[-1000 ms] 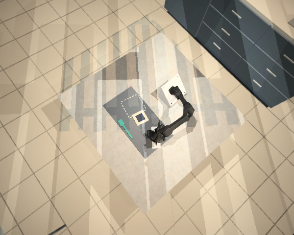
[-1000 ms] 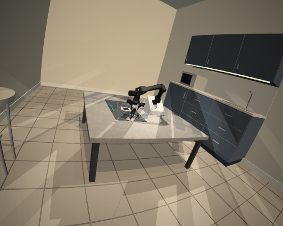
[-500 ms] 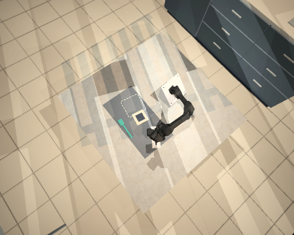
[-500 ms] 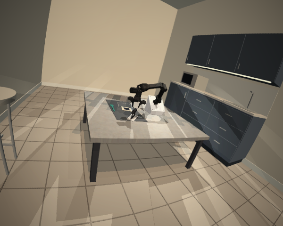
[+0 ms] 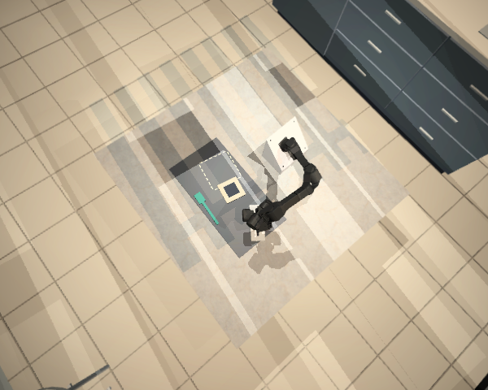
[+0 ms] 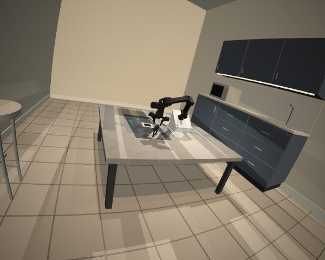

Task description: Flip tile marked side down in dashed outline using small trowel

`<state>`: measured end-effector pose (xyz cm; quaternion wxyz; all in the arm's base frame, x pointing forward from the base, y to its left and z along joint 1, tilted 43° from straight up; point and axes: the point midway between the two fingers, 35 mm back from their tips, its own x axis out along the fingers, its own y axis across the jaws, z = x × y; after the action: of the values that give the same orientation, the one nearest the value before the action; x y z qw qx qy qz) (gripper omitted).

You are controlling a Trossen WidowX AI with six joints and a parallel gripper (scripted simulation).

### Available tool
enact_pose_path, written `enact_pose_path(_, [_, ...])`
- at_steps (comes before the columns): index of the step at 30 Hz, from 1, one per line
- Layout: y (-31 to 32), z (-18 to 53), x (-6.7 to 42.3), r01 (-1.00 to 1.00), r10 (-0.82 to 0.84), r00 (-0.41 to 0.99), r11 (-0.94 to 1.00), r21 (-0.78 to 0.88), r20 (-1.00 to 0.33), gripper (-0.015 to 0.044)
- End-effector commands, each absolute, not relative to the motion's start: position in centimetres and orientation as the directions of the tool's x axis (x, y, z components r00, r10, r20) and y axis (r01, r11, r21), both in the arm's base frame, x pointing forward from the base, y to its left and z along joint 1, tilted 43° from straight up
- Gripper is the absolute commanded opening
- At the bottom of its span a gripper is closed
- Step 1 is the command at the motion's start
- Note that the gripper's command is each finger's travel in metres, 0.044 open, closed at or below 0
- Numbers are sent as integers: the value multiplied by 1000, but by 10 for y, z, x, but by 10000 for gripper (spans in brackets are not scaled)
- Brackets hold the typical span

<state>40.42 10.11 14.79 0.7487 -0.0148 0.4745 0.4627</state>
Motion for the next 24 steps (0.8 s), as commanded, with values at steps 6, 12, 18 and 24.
enact_pose_path(6, [111,136,406,-704,679,120,573,420,-725,270])
enact_pose_path(12, [118,129,407,-704,679,121,573,420,-724,270])
enact_pose_path(18, [122,125,407,-704,680,121,573,421,-724,244])
enact_pose_path(24, [122,125,407,-704,680,121,573,421,-724,130])
